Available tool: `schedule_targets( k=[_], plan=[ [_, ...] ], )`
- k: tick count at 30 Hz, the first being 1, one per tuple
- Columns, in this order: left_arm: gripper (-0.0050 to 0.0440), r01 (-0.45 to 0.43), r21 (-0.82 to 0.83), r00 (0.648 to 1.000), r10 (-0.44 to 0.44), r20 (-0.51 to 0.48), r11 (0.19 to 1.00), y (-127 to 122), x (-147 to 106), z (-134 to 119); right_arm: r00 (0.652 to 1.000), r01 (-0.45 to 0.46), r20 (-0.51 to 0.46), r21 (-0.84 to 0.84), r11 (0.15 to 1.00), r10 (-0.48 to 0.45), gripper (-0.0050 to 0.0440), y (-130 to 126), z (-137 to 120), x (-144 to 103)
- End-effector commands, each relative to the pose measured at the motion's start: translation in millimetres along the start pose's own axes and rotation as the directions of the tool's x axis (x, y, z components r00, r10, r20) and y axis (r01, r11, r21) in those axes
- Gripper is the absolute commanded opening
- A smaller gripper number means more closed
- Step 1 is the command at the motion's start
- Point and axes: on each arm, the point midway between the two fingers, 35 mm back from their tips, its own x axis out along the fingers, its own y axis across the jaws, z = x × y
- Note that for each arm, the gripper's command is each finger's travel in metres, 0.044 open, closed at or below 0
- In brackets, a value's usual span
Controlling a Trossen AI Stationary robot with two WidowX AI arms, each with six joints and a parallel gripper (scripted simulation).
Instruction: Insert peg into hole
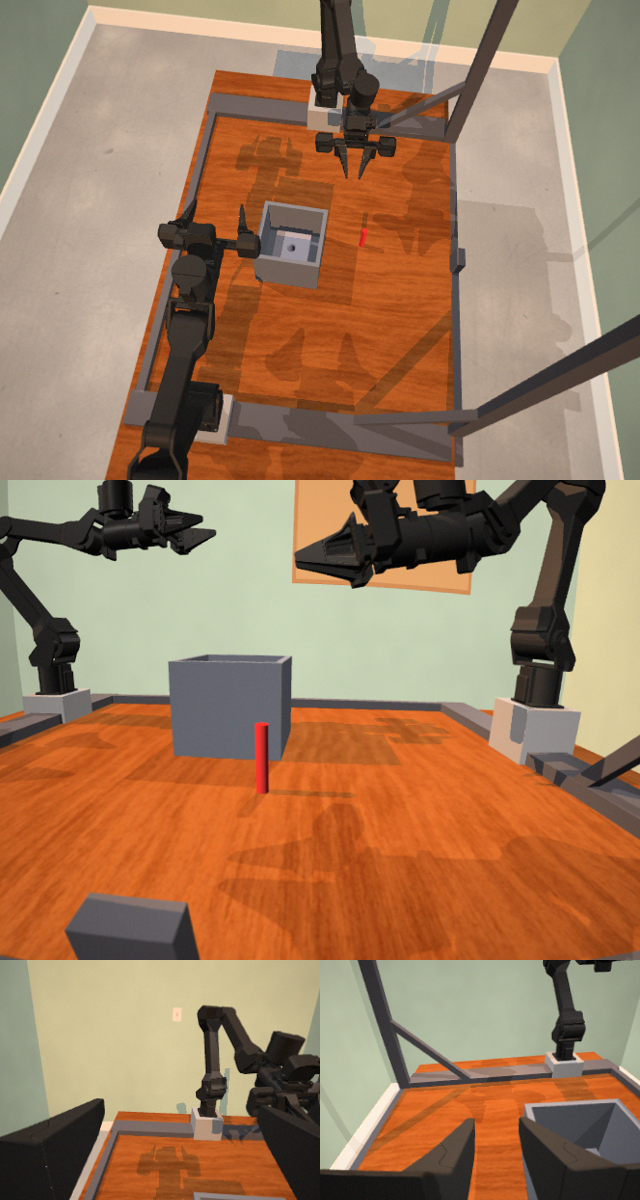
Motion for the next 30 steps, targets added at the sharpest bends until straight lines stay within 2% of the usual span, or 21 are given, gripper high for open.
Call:
schedule_targets(
  k=[1,5,6,10,14,19,23,24,25,26,30],
  plan=[
    [0.044,-0.001,0.005,1.0,0.001,0.006,1.0,-0.5,0.2,2.0,0.996,-0.022,0.089,0.013,1.0,0.021,0.0126,-22.5,55.0,-14.1],
    [0.044,-0.001,0.004,1.0,0.001,0.011,1.0,-0.4,0.1,4.3,0.992,-0.022,0.125,0.007,1.0,0.021,0.0126,-33.1,72.3,-23.1],
    [0.044,-0.002,0.004,1.0,0.002,0.007,1.0,-0.1,-0.5,2.1,0.996,-0.028,0.083,0.001,1.0,0.027,0.0126,-28.5,57.1,-16.8],
    [0.044,-0.001,0.006,1.0,0.001,0.001,1.0,-0.6,0.4,-0.1,0.98,-0.01,0.2,-0.008,1.0,0.011,0.0125,-52.1,103.6,-43.8],
    [0.044,-0.002,0.006,1.0,0.002,0.005,1.0,-0.6,0.6,1.5,0.963,-0.003,0.27,-0.044,0.999,0.015,0.0125,-69.3,133.3,-71.6],
    [0.044,-0.003,0.005,1.0,0.003,0.001,1.0,-0.4,0.7,0.0,0.958,0.002,0.287,-0.071,0.997,0.018,0.0125,-77.9,140.6,-86.1],
    [0.044,-0.002,0.006,1.0,0.002,0.003,1.0,-0.7,0.1,0.5,0.957,0.005,0.29,-0.069,0.998,0.016,0.0125,-78.0,140.9,-85.2],
    [0.044,-0.002,0.006,1.0,0.002,0.004,1.0,-0.6,0.0,0.9,0.969,0.0,0.247,-0.064,0.998,0.016,0.0125,-77.2,124.2,-76.3],
    [0.044,-0.002,0.005,1.0,0.002,0.005,1.0,-0.6,0.0,1.1,0.969,-0.001,0.245,-0.058,0.998,0.015,0.0125,-76.2,123.1,-74.4],
    [0.044,-0.001,0.005,1.0,0.001,0.004,1.0,-0.7,0.1,0.8,0.964,-0.001,0.266,-0.079,0.997,0.022,0.0125,-73.4,139.9,-75.2],
    [0.044,-0.001,0.005,1.0,0.001,0.004,1.0,-0.7,0.1,1.0,0.985,-0.014,0.169,-0.171,0.985,0.044,0.0125,-66.3,135.2,-54.8]
  ],
)
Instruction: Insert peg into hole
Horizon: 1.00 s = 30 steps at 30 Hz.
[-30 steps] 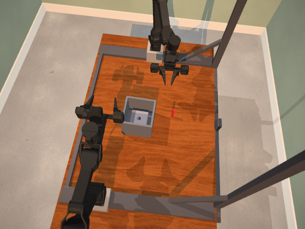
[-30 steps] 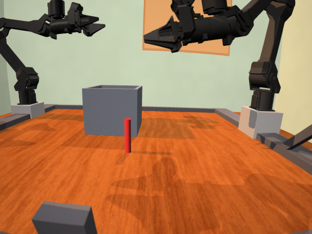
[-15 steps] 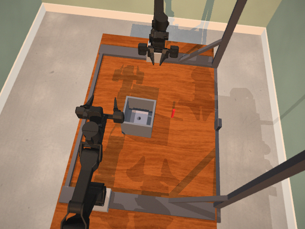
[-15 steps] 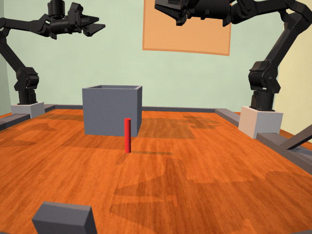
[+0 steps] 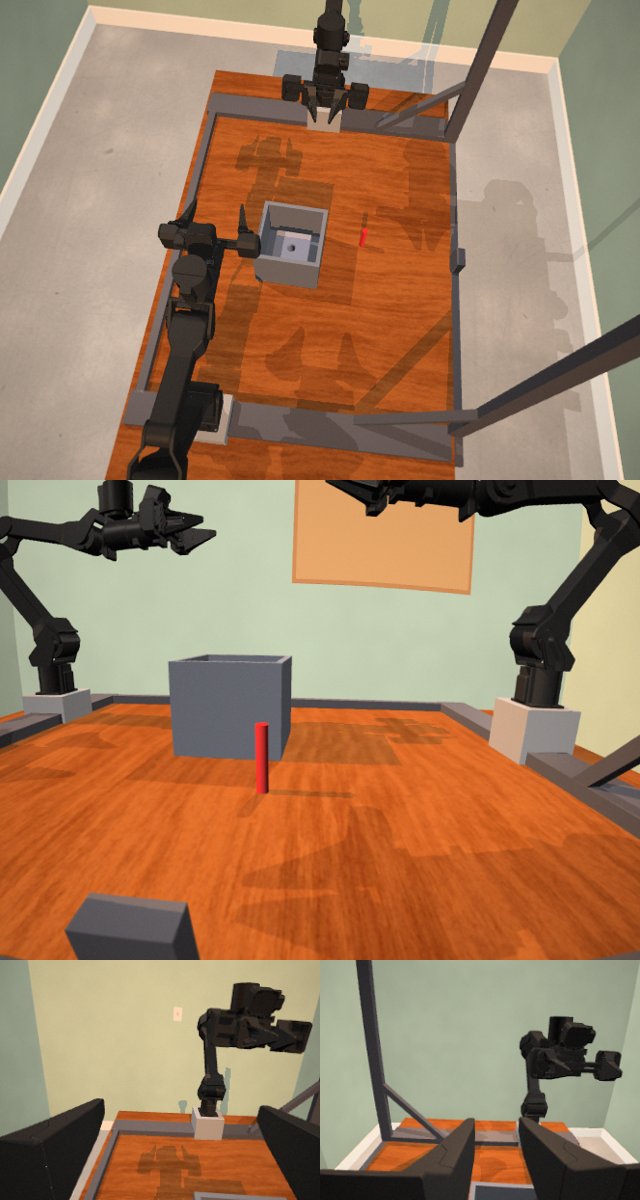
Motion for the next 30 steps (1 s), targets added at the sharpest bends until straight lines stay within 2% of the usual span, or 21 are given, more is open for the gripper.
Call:
schedule_targets(
  k=[1,6,8,12,23,25,30],
  plan=[
    [0.044,0.002,0.004,1.0,-0.002,0.006,1.0,-0.6,-0.6,1.9,0.996,-0.046,-0.077,-0.086,0.995,0.039,0.0125,8.9,3.2,20.2],
    [0.044,0.002,0.004,1.0,-0.002,0.006,1.0,-0.6,-0.6,1.9,0.965,-0.141,-0.25,-0.22,0.965,0.084,0.0125,21.5,-20.3,48.3],
    [0.044,0.002,0.004,1.0,-0.002,0.006,1.0,-0.6,-0.6,1.9,0.965,-0.141,-0.25,-0.22,0.965,0.084,0.0125,21.5,-20.3,48.3],
    [0.044,0.002,0.004,1.0,-0.002,0.006,1.0,-0.6,-0.6,1.9,0.923,-0.232,-0.367,-0.293,0.927,0.115,0.0125,31.1,-38.5,66.6],
    [0.044,0.002,0.004,1.0,-0.002,0.006,1.0,-0.6,-0.6,1.9,0.744,-0.53,-0.639,-0.387,0.755,0.195,0.0125,62.1,-94.0,102.0],
    [0.044,0.002,0.004,1.0,-0.002,0.006,1.0,-0.6,-0.6,1.9,0.744,-0.53,-0.639,-0.387,0.755,0.195,0.0125,62.1,-94.0,102.0],
    [0.044,0.002,0.004,1.0,-0.002,0.006,1.0,-0.6,-0.6,1.9,0.621,-0.679,-0.752,-0.375,0.631,0.222,0.0125,77.2,-124.7,113.3]
  ],
)
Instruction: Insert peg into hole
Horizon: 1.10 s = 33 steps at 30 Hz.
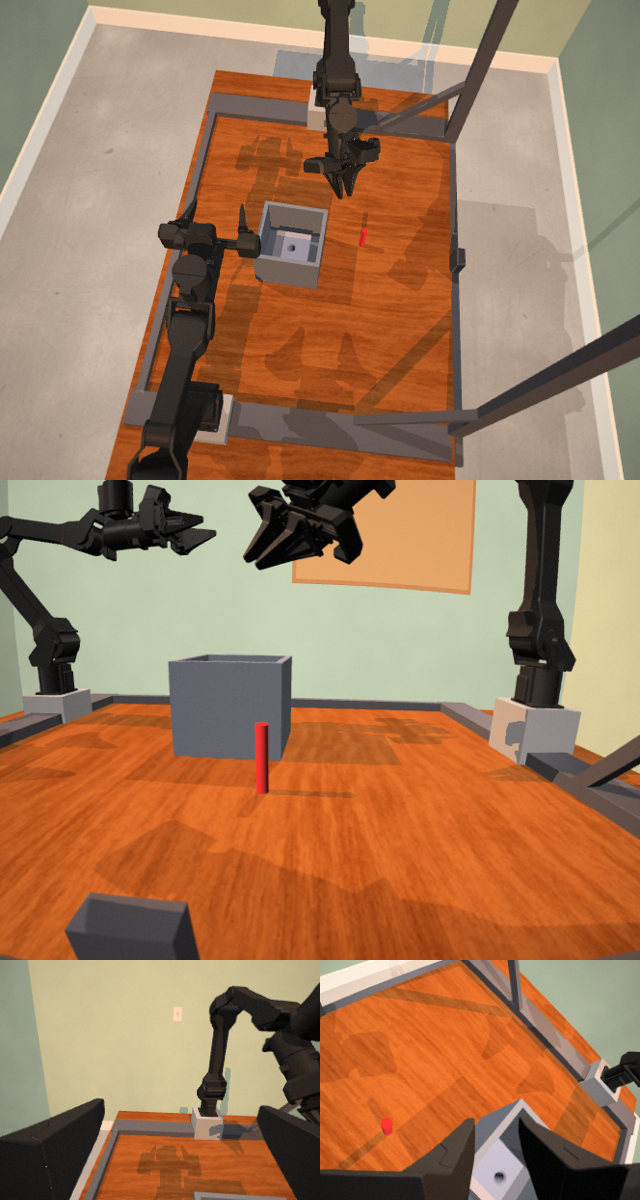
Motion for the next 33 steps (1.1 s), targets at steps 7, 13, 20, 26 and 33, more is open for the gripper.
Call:
schedule_targets(
  k=[7,13,20,26,33],
  plan=[
    [0.044,0.002,0.004,1.0,-0.002,0.006,1.0,-0.6,-0.6,1.9,0.952,-0.285,-0.185,-0.228,0.931,0.245,0.0125,31.1,-2.1,51.6],
    [0.044,0.002,0.004,1.0,-0.002,0.006,1.0,-0.6,-0.6,1.9,0.913,-0.388,-0.248,-0.288,0.875,0.323,0.0125,45.5,-8.1,68.1],
    [0.044,0.002,0.004,1.0,-0.002,0.006,1.0,-0.6,-0.6,1.9,0.795,-0.6,-0.378,-0.382,0.703,0.474,0.0125,79.0,-24.0,97.9],
    [0.044,0.002,0.004,1.0,-0.002,0.006,1.0,-0.6,-0.6,1.9,0.715,-0.698,-0.439,-0.408,0.589,0.544,0.0125,97.7,-34.5,109.3],
    [0.044,0.002,0.004,1.0,-0.002,0.006,1.0,-0.6,-0.6,1.9,0.749,-0.66,-0.419,-0.409,0.63,0.513,0.0125,85.6,-28.9,99.8]
  ],
)
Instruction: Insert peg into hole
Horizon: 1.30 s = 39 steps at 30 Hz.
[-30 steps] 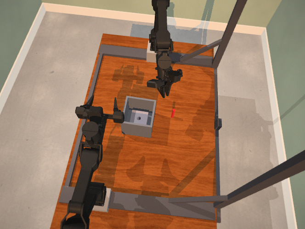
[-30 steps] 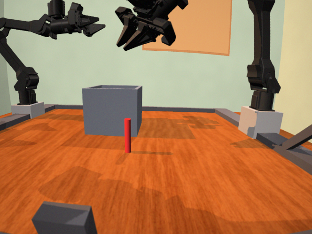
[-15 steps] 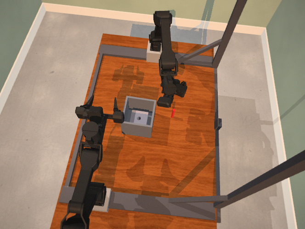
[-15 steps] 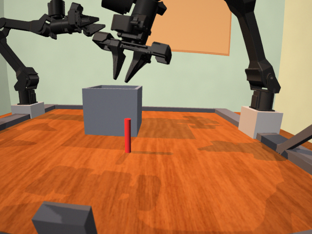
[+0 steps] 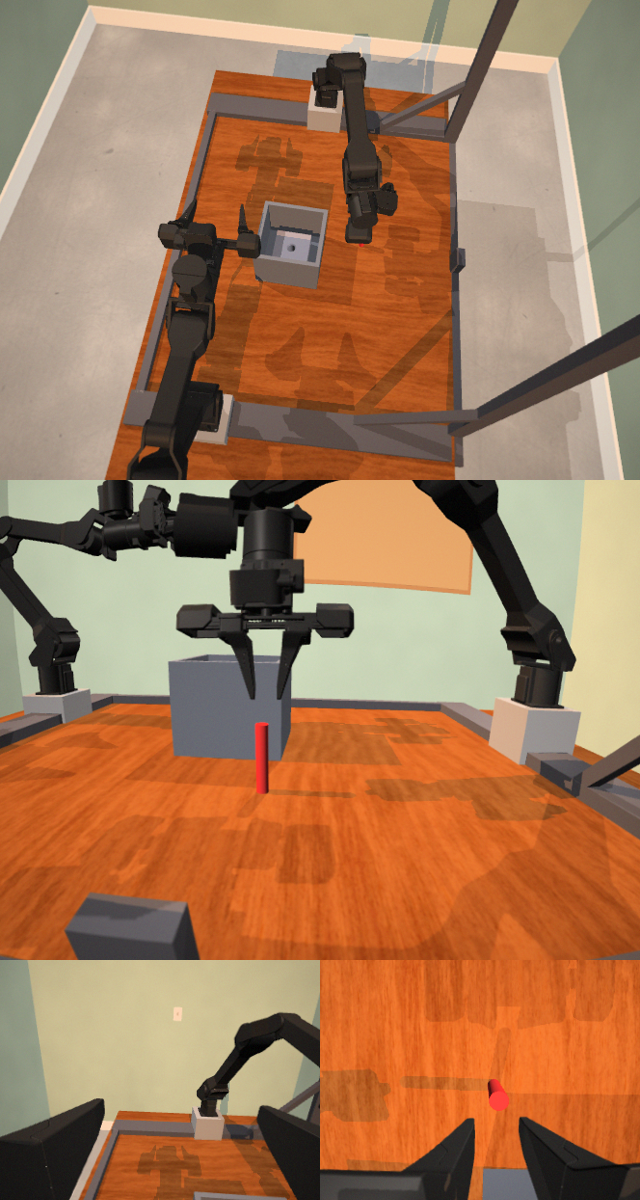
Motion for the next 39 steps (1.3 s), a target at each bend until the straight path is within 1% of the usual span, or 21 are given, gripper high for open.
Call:
schedule_targets(
  k=[1,13,14,15,17,18,20,22,23,27,28,30,31,39],
  plan=[
    [0.044,0.002,0.004,1.0,-0.002,0.006,1.0,-0.6,-0.6,1.9,0.997,0.07,0.022,0.001,0.998,-0.07,0.0125,-9.9,5.3,-25.7],
    [0.044,0.002,0.004,1.0,-0.002,0.006,1.0,-0.6,-0.6,1.9,0.998,0.067,0.021,-0.001,0.998,-0.067,0.0125,-9.9,6.0,-23.9],
    [0.044,0.002,0.004,1.0,-0.002,0.006,1.0,-0.6,-0.6,1.9,0.999,0.05,0.022,-0.016,0.999,-0.049,0.0125,-0.4,6.7,-20.2],
    [0.044,0.002,0.004,1.0,-0.002,0.006,1.0,-0.6,-0.6,1.9,0.998,0.056,0.026,-0.024,0.998,-0.055,0.0125,-0.1,7.6,-21.2],
    [0.044,0.002,0.004,1.0,-0.002,0.006,1.0,-0.6,-0.6,1.9,0.997,0.077,0.03,-0.024,0.997,-0.076,0.0125,-7.7,9.5,-25.0],
    [0.044,0.002,0.004,1.0,-0.002,0.006,1.0,-0.6,-0.6,1.9,0.998,0.061,0.023,-0.02,0.998,-0.061,0.0125,-3.6,7.6,-22.0],
    [0.044,0.002,0.004,1.0,-0.002,0.006,1.0,-0.6,-0.6,1.9,0.998,0.059,0.021,-0.019,0.998,-0.058,0.0125,-2.9,7.3,-21.8],
    [0.044,0.002,0.004,1.0,-0.002,0.006,1.0,-0.6,-0.6,1.9,0.999,0.047,0.018,-0.016,0.999,-0.047,0.0125,-2.8,5.9,-16.9],
    [0.044,0.002,0.004,1.0,-0.002,0.006,1.0,-0.6,-0.6,1.9,0.999,0.03,0.013,-0.009,0.999,-0.03,0.0125,-2.1,4.3,-3.0],
    [0.044,0.002,0.004,1.0,-0.002,0.006,1.0,-0.6,-0.6,1.9,0.999,0.032,0.011,-0.009,0.999,-0.031,0.0125,-2.9,4.3,3.8],
    [0.044,0.002,0.004,1.0,-0.002,0.006,1.0,-0.6,-0.6,1.9,0.999,0.038,0.013,-0.01,0.999,-0.038,0.0125,-4.6,5.2,-1.1],
    [0.044,0.002,0.004,1.0,-0.002,0.006,1.0,-0.6,-0.6,1.9,0.999,0.038,0.013,-0.01,0.999,-0.038,0.0125,-4.6,5.2,-1.1],
    [0.044,0.002,0.004,1.0,-0.002,0.006,1.0,-0.6,-0.6,1.9,0.999,0.032,0.01,-0.008,0.999,-0.032,0.0125,-2.9,4.0,6.5],
    [0.044,0.002,0.004,1.0,-0.002,0.006,1.0,-0.6,-0.6,1.9,1.0,0.031,0.006,-0.008,0.999,-0.031,0.0125,-3.5,3.5,20.4]
  ],
)
